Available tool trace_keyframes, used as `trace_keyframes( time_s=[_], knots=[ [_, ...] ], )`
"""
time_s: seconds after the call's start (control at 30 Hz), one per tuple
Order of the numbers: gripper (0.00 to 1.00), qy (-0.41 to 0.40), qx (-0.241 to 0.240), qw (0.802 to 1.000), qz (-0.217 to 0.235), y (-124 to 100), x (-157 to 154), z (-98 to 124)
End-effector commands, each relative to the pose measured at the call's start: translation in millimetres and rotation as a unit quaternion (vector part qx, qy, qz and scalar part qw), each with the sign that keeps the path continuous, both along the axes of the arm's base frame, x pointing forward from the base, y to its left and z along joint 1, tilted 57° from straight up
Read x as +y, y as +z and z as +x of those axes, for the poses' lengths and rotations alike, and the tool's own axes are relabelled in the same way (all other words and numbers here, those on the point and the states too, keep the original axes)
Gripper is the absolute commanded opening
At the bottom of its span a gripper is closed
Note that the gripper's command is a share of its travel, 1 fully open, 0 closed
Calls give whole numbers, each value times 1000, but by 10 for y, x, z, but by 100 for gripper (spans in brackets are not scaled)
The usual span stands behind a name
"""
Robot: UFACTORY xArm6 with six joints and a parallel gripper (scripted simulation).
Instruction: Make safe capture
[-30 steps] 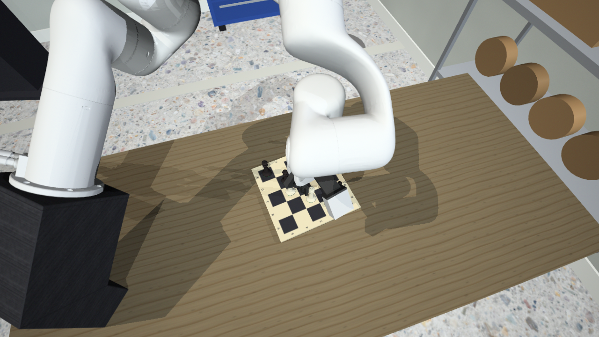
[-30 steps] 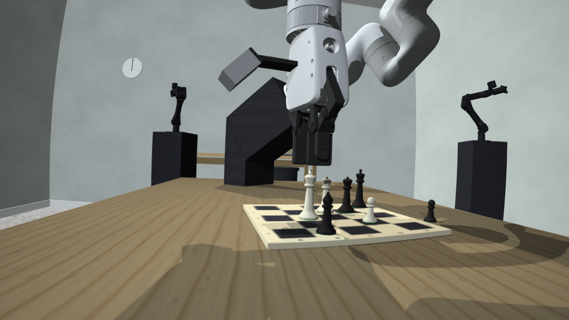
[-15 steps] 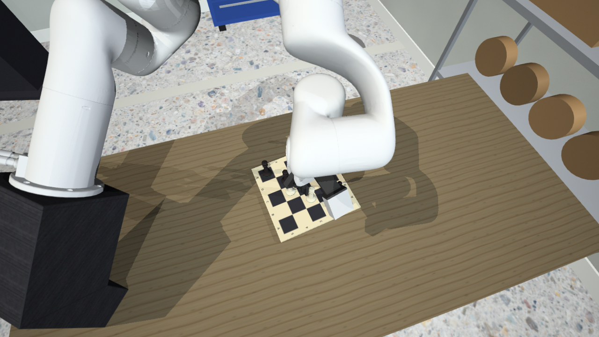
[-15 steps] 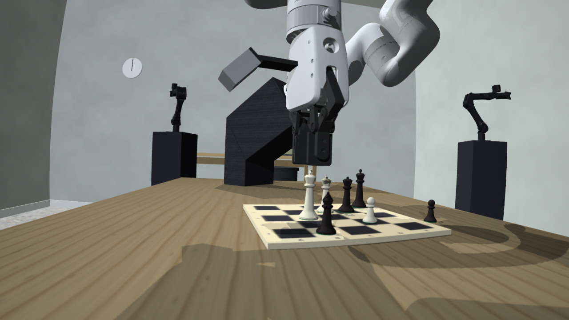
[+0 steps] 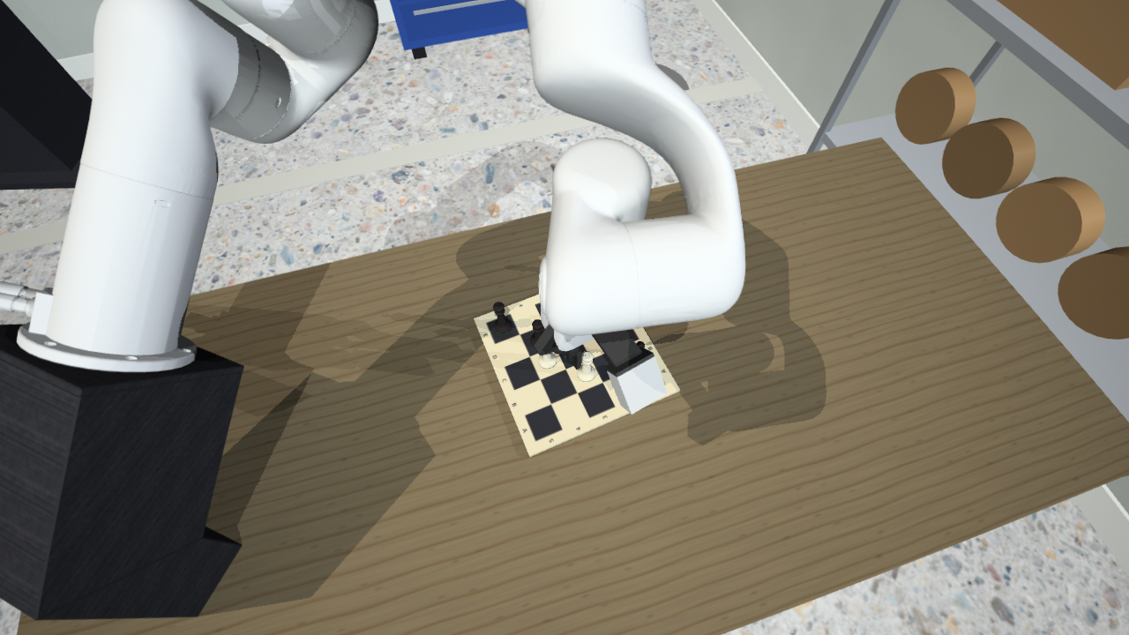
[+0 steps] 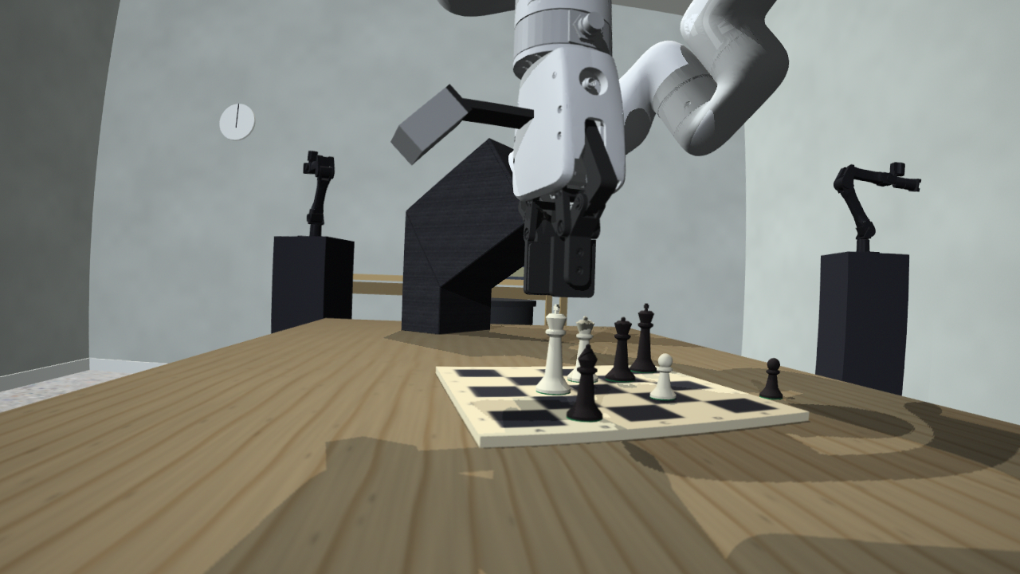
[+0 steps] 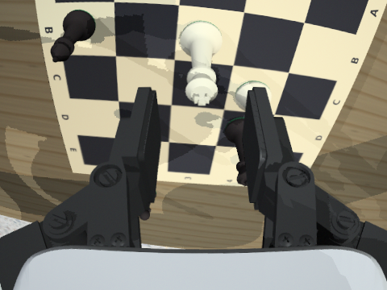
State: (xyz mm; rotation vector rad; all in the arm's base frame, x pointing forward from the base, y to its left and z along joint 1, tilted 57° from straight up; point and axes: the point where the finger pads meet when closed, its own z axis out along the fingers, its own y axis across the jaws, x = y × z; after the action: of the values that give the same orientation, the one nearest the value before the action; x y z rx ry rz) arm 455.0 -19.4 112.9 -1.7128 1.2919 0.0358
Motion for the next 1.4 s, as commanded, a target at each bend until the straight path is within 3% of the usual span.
trace_keyframes(
  time_s=[0.0, 1.37],
  knots=[
    [42, -1, -1, 1000, 0, 6, -10, 3],
    [42, -1, -1, 1000, 0, -228, 286, 213]
  ],
)
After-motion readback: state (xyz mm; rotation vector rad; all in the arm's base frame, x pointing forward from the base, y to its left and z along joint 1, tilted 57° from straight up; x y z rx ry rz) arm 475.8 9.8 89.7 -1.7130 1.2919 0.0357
